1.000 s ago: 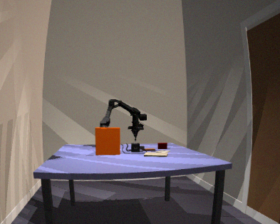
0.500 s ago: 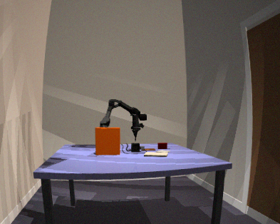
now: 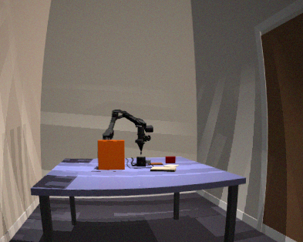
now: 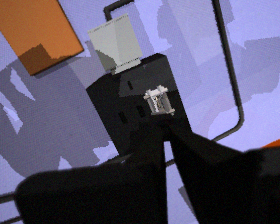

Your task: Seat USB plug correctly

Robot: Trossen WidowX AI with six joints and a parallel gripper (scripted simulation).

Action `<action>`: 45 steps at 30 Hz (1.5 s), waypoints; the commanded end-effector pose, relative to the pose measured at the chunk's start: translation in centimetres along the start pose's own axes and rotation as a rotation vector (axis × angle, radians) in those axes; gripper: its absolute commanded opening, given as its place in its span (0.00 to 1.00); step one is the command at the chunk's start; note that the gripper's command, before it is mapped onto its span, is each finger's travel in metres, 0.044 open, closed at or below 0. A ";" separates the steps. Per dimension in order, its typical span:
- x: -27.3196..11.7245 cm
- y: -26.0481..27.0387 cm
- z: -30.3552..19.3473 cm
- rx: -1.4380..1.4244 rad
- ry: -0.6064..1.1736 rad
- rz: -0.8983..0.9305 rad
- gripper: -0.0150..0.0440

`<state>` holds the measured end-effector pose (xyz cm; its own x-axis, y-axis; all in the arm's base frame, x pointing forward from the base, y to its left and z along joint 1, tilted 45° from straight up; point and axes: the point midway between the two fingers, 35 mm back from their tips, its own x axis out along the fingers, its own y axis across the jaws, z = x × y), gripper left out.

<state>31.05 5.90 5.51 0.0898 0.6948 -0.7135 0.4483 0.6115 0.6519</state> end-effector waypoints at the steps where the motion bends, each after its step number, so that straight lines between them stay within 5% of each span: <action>1: 0.1 0.0 0.0 0.093 0.001 -0.001 0.25; 45: 0.1 0.0 0.0 1.228 0.000 -0.002 0.25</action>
<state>31.05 5.90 5.51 0.0900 0.6948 -0.7135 0.9935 -0.1123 0.0159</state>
